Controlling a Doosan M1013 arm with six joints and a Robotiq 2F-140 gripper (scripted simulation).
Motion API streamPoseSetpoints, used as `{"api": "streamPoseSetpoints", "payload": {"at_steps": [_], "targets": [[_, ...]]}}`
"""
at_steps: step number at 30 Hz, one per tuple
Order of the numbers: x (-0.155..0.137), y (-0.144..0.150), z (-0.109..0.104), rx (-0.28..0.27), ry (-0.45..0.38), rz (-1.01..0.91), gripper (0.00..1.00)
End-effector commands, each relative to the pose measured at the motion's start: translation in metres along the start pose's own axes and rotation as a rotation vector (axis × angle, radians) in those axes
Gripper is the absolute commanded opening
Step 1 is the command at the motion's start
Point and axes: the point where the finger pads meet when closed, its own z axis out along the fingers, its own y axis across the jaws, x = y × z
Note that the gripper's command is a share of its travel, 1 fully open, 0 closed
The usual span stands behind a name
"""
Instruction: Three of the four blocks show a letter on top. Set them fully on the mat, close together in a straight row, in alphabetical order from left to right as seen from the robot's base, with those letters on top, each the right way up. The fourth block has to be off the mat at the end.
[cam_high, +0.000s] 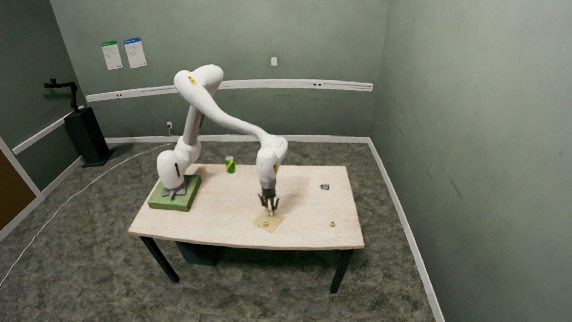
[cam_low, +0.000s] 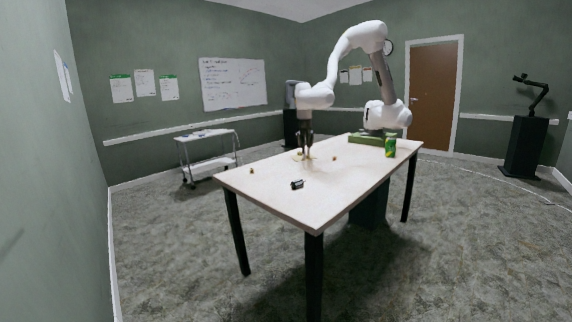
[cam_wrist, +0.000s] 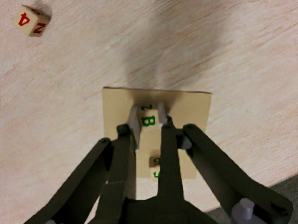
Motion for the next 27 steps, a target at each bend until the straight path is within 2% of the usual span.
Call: {"api": "streamPoseSetpoints", "payload": {"at_steps": [1, 18, 27], "targets": [[0.0001, 0.0005, -0.0008, -0.001, 0.0, 0.0, 0.22], [0.0001, 0.0005, -0.0008, -0.001, 0.0, 0.0, 0.32], [0.0001, 0.0005, -0.0008, -0.001, 0.0, 0.0, 0.32]]}}
